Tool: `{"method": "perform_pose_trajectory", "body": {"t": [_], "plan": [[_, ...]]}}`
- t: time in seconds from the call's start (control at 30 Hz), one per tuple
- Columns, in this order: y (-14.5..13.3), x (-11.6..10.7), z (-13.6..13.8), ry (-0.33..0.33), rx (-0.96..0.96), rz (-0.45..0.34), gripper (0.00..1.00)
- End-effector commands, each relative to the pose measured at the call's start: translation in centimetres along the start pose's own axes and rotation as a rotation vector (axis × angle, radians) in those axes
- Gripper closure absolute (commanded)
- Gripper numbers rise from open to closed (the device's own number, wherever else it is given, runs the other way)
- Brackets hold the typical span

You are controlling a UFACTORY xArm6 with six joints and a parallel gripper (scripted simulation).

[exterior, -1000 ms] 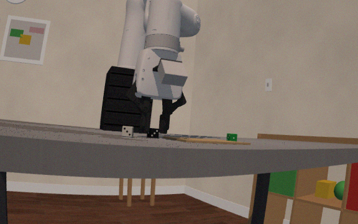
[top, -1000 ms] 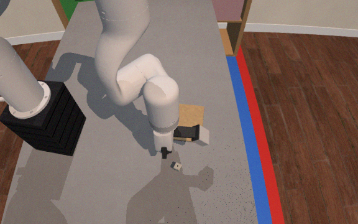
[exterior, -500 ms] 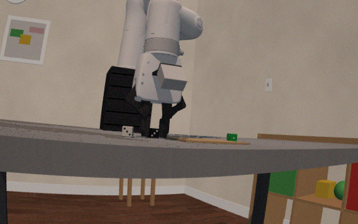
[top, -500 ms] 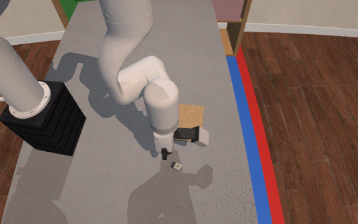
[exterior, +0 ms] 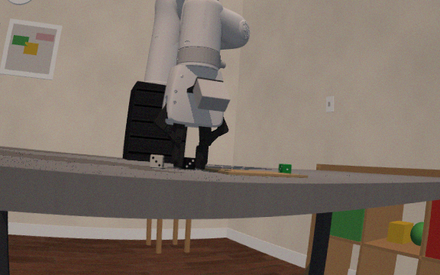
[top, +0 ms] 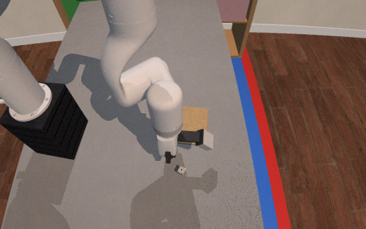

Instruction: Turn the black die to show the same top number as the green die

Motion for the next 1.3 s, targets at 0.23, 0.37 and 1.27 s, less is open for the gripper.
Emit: {"method": "perform_pose_trajectory", "body": {"t": [0.23, 0.37, 1.27], "plan": [[0.12, -0.08, -0.01, 0.000, 0.000, 0.003, 0.64], [0.12, -0.08, -0.01, 0.000, 0.000, 0.003, 0.64], [0.12, -0.08, -0.01, 0.000, 0.000, 0.003, 0.85]]}}
Point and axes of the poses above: the point where the finger pads meet when closed, its own x axis out along the fingers, its own z axis across the jaws, y = z × x, the point moved 6 cm from there along -x, back along the fingers, and after that the axes turned 7 degrees about x, right-handed, at the moved point
